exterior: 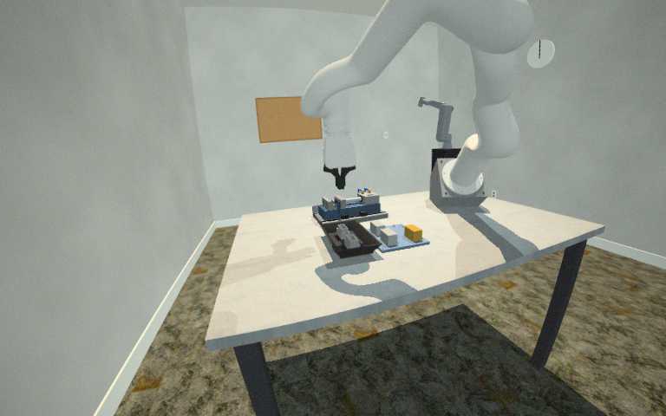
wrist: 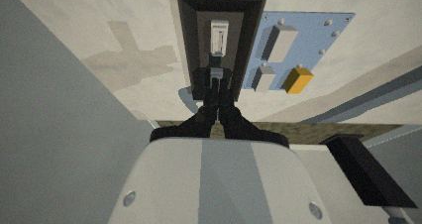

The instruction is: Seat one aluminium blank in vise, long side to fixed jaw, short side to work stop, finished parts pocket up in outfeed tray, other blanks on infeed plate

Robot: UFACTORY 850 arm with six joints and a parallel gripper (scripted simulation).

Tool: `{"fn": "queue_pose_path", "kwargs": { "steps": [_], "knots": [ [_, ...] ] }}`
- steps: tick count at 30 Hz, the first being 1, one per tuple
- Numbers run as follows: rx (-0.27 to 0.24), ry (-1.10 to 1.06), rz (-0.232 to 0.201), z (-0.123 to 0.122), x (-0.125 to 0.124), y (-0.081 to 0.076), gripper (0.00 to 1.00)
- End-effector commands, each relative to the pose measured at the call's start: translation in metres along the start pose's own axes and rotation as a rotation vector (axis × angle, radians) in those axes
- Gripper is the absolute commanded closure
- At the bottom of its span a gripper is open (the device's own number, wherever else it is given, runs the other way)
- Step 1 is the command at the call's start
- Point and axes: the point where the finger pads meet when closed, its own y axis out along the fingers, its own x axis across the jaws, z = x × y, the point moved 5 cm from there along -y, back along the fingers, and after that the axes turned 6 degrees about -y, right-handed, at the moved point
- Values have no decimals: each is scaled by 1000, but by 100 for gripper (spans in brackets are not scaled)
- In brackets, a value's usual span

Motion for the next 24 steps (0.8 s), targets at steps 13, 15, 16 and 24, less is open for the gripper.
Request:
{"fn": "queue_pose_path", "kwargs": {
  "steps": [13,15,16,24],
  "knots": [
    [1,-1,1,0,0,-1,100],
    [1,-1,1,0,0,-1,100],
    [1,-1,1,0,0,-1,100],
    [1,-1,1,-46,38,-3,100]
  ]
}}
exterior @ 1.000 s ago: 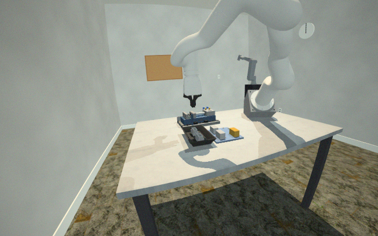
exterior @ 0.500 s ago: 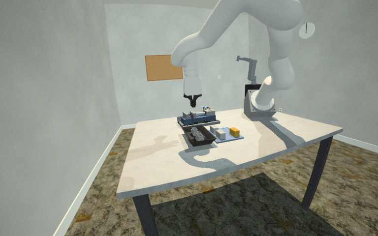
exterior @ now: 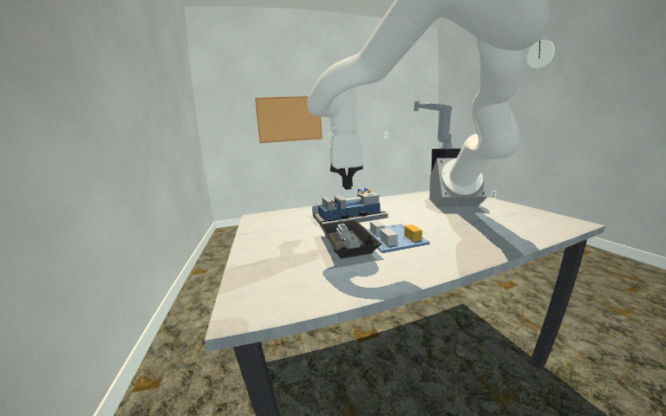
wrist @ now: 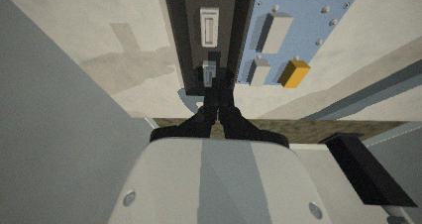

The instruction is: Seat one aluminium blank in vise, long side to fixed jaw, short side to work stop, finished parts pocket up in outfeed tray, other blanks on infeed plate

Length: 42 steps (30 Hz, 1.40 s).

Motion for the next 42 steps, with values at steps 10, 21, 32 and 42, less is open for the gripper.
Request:
{"fn": "queue_pose_path", "kwargs": {
  "steps": [10,21,32,42],
  "knots": [
    [2,-1,4,-74,77,-1,100],
    [2,0,4,-89,99,0,31],
    [2,0,4,-89,99,0,31],
    [2,0,4,-89,99,0,31]
  ]
}}
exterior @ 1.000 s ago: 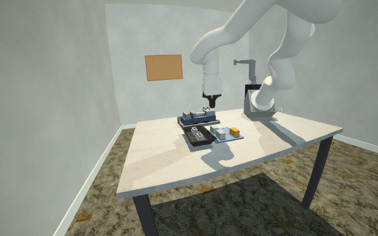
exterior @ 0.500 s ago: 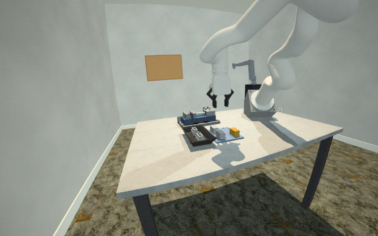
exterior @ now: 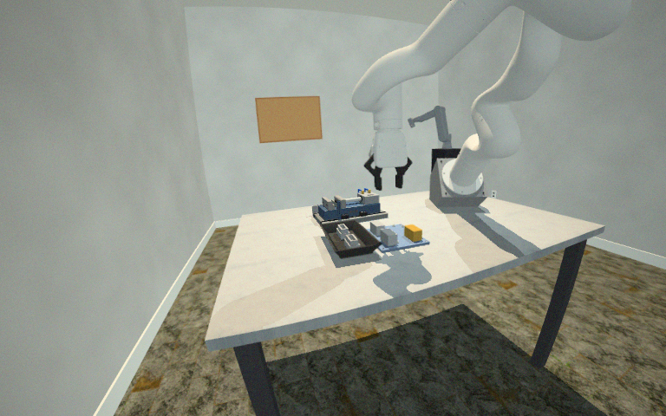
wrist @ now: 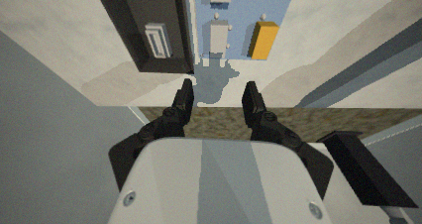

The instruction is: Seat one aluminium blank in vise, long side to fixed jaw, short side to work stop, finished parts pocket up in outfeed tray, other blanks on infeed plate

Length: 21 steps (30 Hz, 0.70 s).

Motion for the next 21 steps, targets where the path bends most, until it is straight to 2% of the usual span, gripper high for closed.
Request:
{"fn": "queue_pose_path", "kwargs": {
  "steps": [1,14,21],
  "knots": [
    [0,-1,1,0,0,0,31],
    [0,-1,1,0,0,0,31],
    [1,-1,1,0,0,9,31]
  ]
}}
